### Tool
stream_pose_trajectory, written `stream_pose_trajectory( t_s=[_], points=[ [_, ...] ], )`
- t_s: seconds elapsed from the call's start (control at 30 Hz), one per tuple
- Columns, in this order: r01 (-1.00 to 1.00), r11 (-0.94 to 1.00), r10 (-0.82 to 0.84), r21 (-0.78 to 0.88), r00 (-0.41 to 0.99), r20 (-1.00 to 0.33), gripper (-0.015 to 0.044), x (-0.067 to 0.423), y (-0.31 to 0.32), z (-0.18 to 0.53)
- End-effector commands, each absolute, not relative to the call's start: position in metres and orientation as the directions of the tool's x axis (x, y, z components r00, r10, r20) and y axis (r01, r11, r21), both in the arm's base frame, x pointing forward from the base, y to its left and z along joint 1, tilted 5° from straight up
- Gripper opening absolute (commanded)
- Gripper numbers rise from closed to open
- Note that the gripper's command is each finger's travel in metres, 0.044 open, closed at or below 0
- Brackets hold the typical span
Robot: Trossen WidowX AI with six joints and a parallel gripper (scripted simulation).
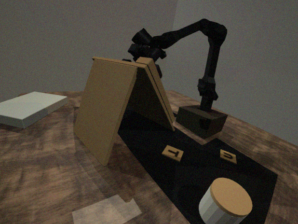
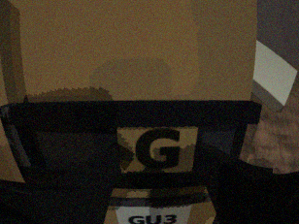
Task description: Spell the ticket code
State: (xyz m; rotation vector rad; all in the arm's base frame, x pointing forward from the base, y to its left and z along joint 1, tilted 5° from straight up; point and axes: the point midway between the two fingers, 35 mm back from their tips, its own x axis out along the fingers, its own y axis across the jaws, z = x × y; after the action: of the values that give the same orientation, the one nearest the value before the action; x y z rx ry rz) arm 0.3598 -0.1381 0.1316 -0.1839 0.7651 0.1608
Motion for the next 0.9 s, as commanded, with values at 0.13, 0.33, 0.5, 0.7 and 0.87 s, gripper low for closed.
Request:
stream_pose_trajectory(
  t_s=[0.13, 0.33, 0.5, 0.7, 0.87],
  points=[
    [-0.21, 0.972, 0.078, -0.105, 0.709, -0.701, 0.0, 0.358, -0.131, 0.13],
    [-0.21, 0.972, 0.078, -0.104, 0.709, -0.701, 0.0, 0.357, -0.126, 0.129],
    [-0.21, 0.972, 0.078, -0.104, 0.709, -0.701, 0.0, 0.356, -0.122, 0.129],
    [-0.21, 0.972, 0.079, -0.103, 0.709, -0.701, 0.0, 0.355, -0.117, 0.128],
    [-0.21, 0.972, 0.079, -0.103, 0.709, -0.701, 0.0, 0.354, -0.113, 0.128]
  ],
)
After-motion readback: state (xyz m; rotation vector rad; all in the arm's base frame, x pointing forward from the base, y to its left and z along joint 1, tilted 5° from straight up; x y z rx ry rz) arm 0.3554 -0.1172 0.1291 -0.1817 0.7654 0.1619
